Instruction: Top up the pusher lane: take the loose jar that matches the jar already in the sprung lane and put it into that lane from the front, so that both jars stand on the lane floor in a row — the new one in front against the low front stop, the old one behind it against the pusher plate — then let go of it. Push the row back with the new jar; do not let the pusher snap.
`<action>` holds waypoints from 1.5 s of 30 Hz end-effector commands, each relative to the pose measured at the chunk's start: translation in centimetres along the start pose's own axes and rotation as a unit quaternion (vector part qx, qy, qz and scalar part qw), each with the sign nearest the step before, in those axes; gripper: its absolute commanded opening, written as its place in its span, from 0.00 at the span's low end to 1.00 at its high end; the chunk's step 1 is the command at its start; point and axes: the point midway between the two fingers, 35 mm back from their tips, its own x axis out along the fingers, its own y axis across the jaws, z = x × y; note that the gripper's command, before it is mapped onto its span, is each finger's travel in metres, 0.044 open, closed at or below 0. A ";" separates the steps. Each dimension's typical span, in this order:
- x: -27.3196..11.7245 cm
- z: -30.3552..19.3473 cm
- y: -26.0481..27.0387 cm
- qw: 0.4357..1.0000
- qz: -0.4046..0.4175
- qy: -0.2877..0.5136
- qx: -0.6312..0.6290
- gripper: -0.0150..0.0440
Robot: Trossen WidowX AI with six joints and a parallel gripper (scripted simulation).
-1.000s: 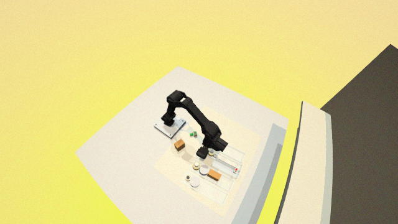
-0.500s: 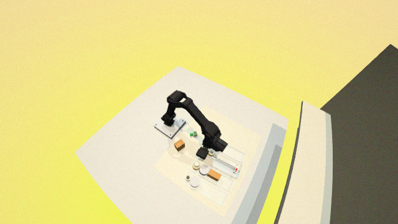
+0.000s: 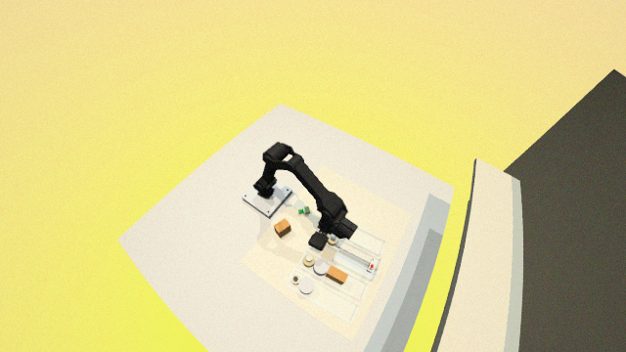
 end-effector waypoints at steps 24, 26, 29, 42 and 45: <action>0.8 0.2 0.0 1.000 0.000 -0.008 0.002 0.25; 0.8 0.2 0.0 1.000 0.000 -0.008 0.002 0.25; 0.8 0.1 0.0 1.000 0.000 -0.008 0.002 0.25; 0.8 -0.1 0.0 1.000 0.000 -0.008 0.002 0.25; 0.8 -0.2 0.0 1.000 0.000 -0.008 0.002 0.25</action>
